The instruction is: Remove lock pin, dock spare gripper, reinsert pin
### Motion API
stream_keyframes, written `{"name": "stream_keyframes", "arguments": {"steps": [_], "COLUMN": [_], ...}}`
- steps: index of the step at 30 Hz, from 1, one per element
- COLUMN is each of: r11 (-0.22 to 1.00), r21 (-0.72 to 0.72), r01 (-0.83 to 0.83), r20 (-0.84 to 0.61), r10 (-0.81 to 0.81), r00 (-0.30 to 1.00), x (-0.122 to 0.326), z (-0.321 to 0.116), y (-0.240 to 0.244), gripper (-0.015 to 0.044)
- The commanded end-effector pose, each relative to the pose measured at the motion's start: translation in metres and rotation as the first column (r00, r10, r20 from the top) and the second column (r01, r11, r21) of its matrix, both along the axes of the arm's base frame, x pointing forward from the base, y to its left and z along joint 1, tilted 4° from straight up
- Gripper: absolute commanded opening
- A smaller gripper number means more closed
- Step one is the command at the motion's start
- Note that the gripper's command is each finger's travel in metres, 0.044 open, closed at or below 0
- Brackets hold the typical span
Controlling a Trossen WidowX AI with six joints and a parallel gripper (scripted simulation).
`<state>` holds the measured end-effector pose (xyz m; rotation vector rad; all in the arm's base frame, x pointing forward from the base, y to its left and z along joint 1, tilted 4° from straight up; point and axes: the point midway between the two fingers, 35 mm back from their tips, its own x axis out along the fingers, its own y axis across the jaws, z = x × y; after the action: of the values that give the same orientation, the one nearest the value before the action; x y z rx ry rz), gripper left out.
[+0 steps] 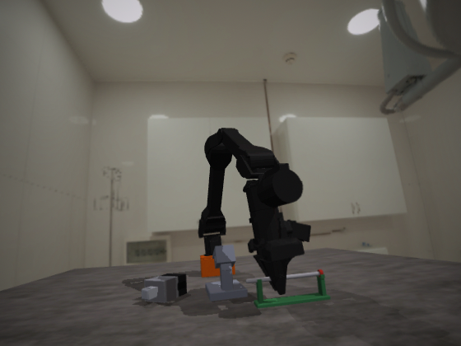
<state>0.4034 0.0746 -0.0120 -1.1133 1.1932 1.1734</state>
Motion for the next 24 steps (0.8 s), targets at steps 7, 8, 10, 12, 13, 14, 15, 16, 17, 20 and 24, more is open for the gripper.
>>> {"name": "stream_keyframes", "arguments": {"steps": [7,8,10,12,13,14,15,16,17,20,24], "r11": [1.0,1.0,1.0,1.0,1.0,1.0,1.0,1.0,1.0,1.0,1.0], "r21": [0.0,0.0,-0.001,-0.001,-0.001,-0.001,-0.001,-0.001,-0.001,-0.001,-0.001], "r01": [0.0,0.0,0.0,-0.001,-0.001,-0.001,-0.001,-0.002,-0.002,-0.002,-0.003], "r20": [-0.001,-0.003,-0.007,-0.008,-0.008,-0.007,-0.007,-0.006,-0.006,-0.006,-0.006], "r10": [0.0,0.0,0.0,0.001,0.001,0.001,0.001,0.002,0.002,0.002,0.003], "r00": [1.0,1.0,1.0,1.0,1.0,1.0,1.0,1.0,1.0,1.0,1.0], "x": [0.0,-0.001,-0.001,-0.002,-0.002,-0.002,-0.001,-0.001,-0.001,-0.001,-0.001], "z": [0.01,0.013,0.016,0.021,0.024,0.027,0.03,0.033,0.035,0.043,0.054], "y": [0.0,0.0,0.0,0.001,0.001,0.001,0.001,0.001,0.001,0.001,0.002], "gripper": [0.0394,0.042,0.044,0.044,0.044,0.044,0.044,0.044,0.044,0.044,0.044]}}
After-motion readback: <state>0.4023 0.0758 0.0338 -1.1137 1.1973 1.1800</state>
